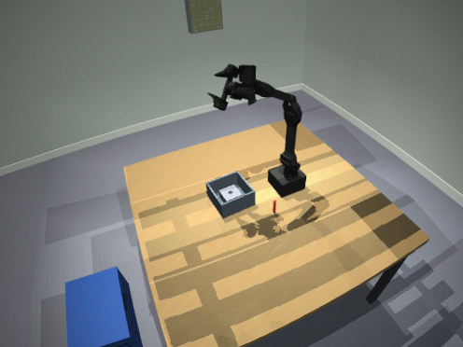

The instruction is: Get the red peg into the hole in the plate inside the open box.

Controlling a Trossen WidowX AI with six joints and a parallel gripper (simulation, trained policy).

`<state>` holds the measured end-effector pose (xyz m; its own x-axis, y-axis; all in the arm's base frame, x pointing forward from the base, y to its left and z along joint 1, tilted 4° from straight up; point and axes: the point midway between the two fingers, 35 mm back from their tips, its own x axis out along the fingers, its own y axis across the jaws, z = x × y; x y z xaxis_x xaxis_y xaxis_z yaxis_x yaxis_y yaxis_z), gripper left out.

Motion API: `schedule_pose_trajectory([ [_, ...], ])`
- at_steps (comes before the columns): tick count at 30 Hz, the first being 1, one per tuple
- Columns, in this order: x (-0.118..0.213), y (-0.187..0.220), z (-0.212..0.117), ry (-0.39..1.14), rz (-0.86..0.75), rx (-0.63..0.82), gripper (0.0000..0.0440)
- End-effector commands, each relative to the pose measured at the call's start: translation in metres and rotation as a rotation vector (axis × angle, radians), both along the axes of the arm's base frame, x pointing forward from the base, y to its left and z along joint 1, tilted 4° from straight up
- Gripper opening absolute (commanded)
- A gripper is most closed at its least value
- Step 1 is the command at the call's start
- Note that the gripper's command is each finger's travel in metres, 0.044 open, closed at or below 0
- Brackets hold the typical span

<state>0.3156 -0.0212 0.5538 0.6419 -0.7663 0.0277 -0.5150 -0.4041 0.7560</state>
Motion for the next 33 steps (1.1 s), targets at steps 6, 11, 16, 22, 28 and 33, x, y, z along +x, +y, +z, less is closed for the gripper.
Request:
schedule_pose_trajectory([
  [6, 0.01, 0.018, -0.017, 0.138, 0.131, -0.087, 0.044],
  [11, 0.015, 0.035, -0.034, 0.251, 0.242, -0.158, 0.044],
  [16, 0.018, 0.053, -0.053, 0.362, 0.357, -0.227, 0.044],
  [22, 0.016, 0.076, -0.079, 0.493, 0.499, -0.307, 0.044],
  [28, 0.01, 0.097, -0.107, 0.623, 0.642, -0.386, 0.044],
  [33, 0.002, 0.115, -0.133, 0.732, 0.761, -0.45, 0.044],
])
